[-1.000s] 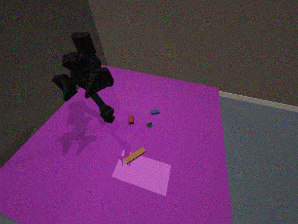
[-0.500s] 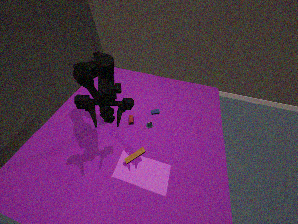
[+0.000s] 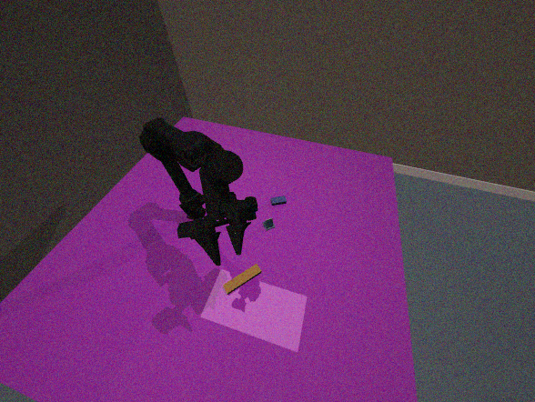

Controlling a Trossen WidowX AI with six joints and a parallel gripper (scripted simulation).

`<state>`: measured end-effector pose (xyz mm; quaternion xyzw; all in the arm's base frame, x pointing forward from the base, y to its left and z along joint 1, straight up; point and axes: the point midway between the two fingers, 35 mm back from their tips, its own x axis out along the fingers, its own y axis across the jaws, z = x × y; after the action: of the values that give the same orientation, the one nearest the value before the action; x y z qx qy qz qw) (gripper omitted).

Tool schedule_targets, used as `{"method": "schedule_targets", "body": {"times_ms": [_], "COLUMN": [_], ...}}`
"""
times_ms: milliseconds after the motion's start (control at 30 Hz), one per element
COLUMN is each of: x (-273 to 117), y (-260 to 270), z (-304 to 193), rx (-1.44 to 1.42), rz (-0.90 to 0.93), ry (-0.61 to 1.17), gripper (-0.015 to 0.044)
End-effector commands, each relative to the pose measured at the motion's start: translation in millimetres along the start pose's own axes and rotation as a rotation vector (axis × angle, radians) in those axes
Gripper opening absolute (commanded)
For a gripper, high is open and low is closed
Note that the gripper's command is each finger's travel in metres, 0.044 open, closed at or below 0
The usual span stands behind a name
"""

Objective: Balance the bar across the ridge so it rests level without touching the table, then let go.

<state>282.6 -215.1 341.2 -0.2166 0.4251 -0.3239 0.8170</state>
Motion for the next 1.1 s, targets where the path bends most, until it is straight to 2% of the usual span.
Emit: {"method": "schedule_targets", "body": {"times_ms": [0, 533, 1067], "x": [22, 80, 107], "y": [23, 102, 171], "z": [-6, -45, -93], "rx": [-0.153, -0.624, -0.951], "rz": [0.101, 0.51, 0.972], "ry": [0.055, 0.18, 0.173], "gripper": [0.0315, 0.0315, 0.0315]}}
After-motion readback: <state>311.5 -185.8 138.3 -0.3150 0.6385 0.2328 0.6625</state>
